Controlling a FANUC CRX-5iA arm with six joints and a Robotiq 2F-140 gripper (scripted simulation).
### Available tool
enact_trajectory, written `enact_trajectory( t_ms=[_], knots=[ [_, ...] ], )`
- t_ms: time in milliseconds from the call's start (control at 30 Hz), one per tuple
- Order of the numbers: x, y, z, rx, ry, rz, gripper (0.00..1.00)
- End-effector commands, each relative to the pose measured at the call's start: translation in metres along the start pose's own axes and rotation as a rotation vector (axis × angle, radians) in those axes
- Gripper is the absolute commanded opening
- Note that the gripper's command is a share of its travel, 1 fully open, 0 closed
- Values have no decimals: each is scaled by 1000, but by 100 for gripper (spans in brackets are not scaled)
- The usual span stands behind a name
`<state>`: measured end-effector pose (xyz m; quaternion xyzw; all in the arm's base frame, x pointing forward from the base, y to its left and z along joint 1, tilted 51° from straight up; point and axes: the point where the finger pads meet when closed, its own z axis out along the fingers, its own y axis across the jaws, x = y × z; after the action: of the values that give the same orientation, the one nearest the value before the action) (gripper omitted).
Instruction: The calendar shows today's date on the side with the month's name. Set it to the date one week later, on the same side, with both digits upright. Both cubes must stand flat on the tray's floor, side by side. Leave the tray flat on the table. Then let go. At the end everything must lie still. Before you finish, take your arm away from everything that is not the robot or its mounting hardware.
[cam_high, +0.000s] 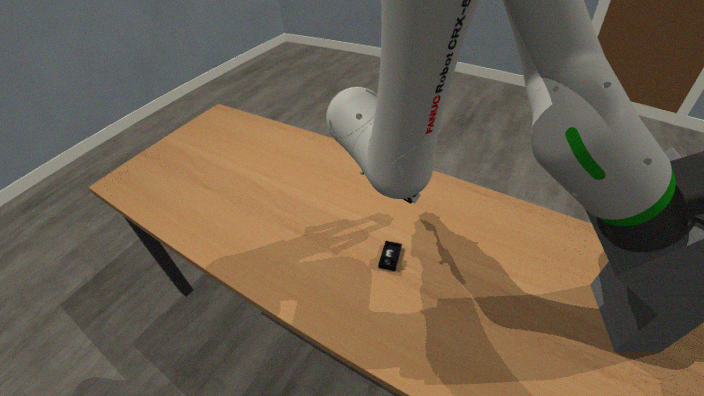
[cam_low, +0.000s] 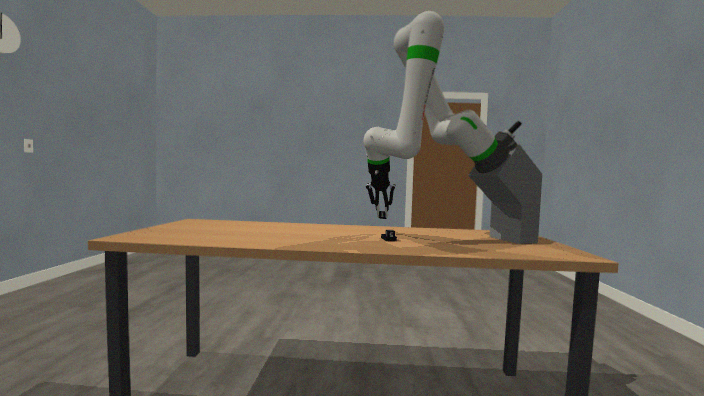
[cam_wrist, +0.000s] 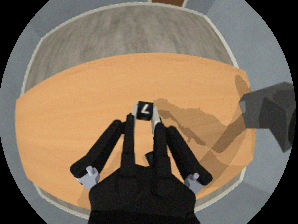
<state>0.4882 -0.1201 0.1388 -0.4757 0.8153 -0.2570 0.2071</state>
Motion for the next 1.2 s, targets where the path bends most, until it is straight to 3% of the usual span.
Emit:
enact_trajectory(
  t_ms=[0, 300, 533, 800, 1167],
  knots=[
    [2, 0, 0, -5, -6, -1, 17],
    [7, 3, 2, -26, -32, 0, 17],
    [14, 7, 4, -52, -121, 1, 17],
    [8, 3, 2, -22, -239, 0, 17],
    [8, 0, 1, -5, -267, 0, 17]
  ],
)
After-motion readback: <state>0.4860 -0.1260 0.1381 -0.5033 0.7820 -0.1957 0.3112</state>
